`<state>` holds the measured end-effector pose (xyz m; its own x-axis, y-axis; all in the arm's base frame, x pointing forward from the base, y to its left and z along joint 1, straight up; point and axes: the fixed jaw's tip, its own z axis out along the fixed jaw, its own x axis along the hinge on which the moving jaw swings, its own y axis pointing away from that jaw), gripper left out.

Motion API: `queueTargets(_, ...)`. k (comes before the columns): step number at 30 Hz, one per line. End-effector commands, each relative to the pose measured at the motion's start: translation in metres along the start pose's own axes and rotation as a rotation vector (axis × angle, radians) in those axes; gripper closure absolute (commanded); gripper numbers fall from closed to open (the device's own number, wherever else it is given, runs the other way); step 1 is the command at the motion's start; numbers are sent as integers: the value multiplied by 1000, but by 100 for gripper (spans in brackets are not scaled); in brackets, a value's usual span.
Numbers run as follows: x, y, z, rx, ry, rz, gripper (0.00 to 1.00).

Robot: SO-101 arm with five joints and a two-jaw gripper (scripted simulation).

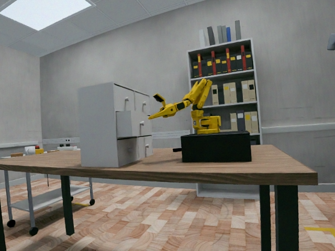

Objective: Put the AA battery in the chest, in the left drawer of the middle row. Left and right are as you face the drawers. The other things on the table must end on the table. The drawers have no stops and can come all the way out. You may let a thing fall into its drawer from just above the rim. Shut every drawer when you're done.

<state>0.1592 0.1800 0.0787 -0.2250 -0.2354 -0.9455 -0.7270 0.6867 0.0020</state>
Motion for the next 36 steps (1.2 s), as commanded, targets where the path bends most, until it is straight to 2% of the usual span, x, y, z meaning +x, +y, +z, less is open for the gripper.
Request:
queueTargets(1,5,-7,6,26,19,21,79)
queueTargets(3,5,-10,12,39,19,25,79)
queueTargets(15,5,-10,12,39,19,25,79)
queueTargets(20,7,-19,26,69,19,36,79)
queueTargets(32,7,-19,26,69,19,36,79)
queueTargets(34,9,-23,32,81,19,40,79)
queueTargets(36,9,-23,32,81,19,40,79)
